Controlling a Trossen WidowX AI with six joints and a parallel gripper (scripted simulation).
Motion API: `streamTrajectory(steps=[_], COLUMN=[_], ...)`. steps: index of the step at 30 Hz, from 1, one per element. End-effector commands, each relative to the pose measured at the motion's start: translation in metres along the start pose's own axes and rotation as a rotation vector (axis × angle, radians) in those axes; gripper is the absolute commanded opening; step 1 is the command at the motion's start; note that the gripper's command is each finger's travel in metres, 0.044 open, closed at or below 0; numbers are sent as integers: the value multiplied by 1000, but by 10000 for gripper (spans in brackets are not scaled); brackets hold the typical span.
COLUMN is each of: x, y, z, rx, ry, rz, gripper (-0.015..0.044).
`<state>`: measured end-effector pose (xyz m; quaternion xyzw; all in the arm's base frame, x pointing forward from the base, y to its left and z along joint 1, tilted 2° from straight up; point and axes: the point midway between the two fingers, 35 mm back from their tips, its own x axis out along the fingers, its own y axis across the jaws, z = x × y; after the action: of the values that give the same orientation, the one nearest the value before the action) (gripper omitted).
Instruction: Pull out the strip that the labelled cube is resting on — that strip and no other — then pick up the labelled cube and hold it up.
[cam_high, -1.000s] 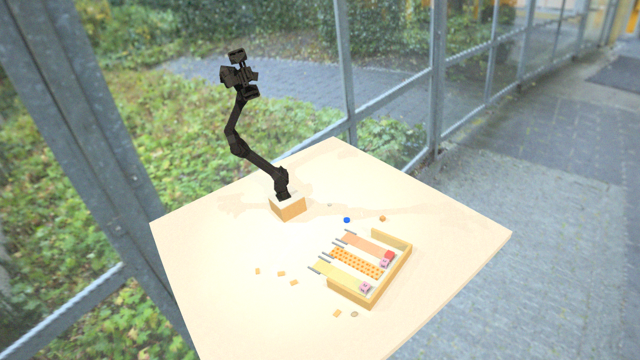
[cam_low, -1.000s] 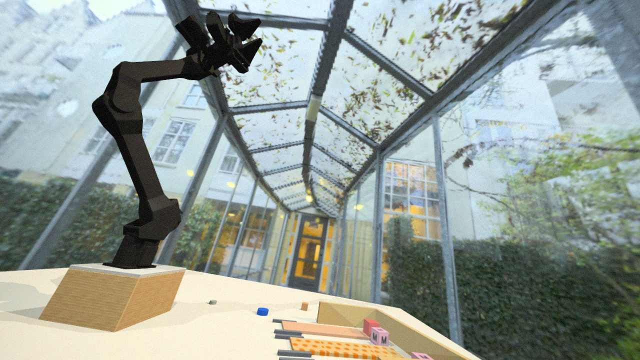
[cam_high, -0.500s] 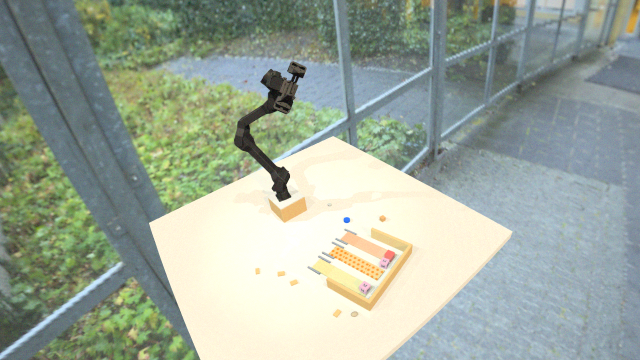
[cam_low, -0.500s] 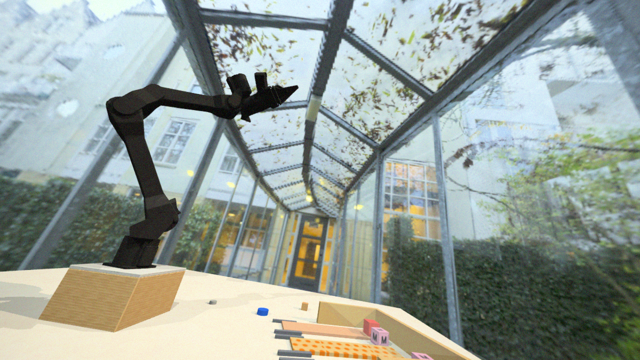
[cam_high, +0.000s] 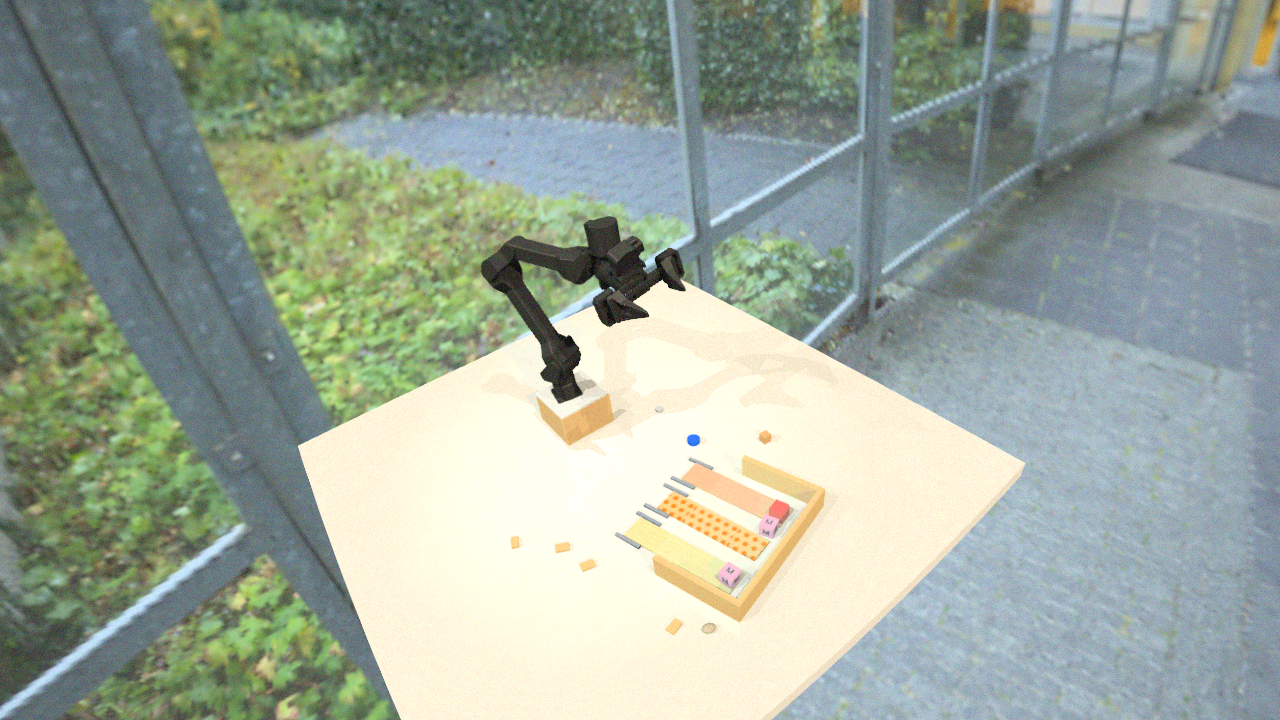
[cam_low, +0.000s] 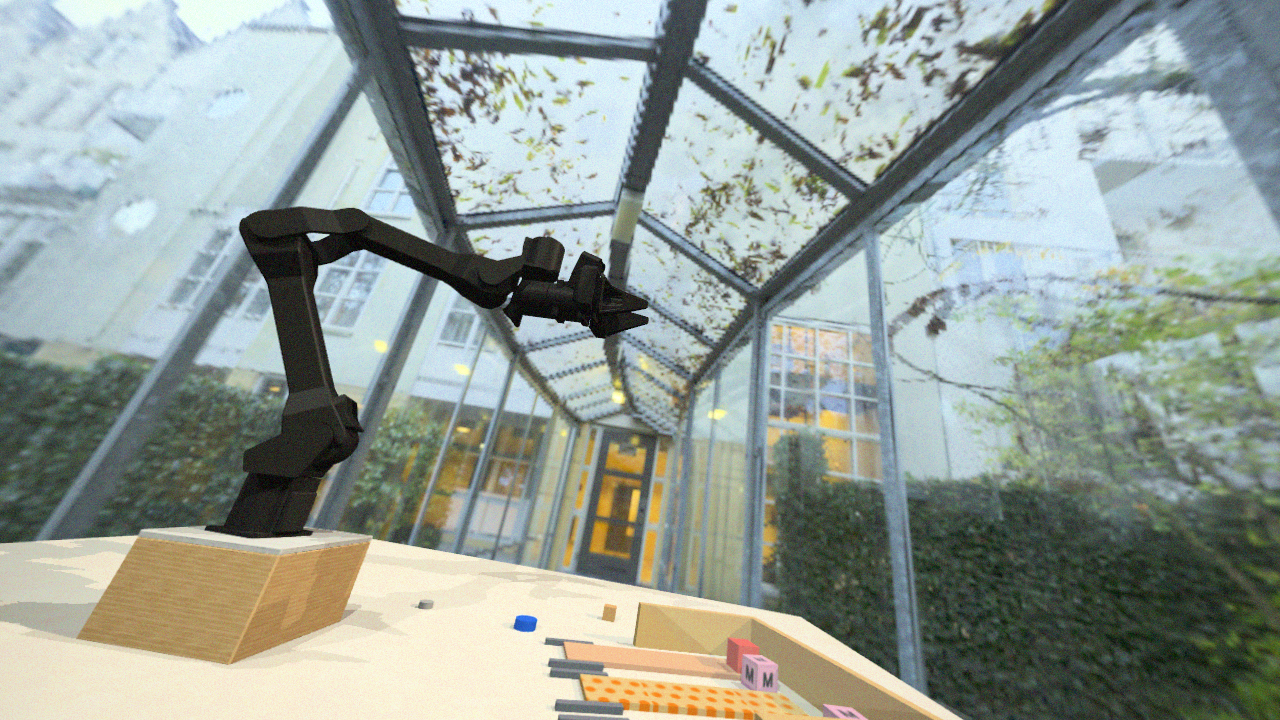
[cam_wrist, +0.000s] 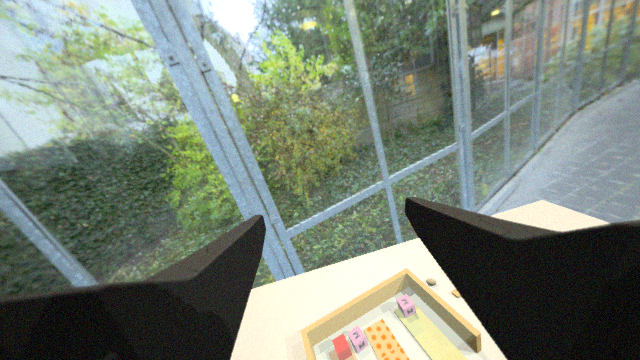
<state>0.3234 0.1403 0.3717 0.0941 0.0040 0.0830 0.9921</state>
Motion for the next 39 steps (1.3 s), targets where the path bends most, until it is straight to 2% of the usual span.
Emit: streamTrajectory(steps=[1,6,11,25,28,39], x=[11,5,-18,-22,-12,51], y=[-25,-60,-92,-96,-100,-147], z=[-70,-150,-221,-230,-230,-254], rx=[-108,-181,-198,-197,-221,-354], ry=[179,393,599,625,679,1096], rz=[5,17,38,42,28,-18], gripper=[400,400,400,400,321,32])
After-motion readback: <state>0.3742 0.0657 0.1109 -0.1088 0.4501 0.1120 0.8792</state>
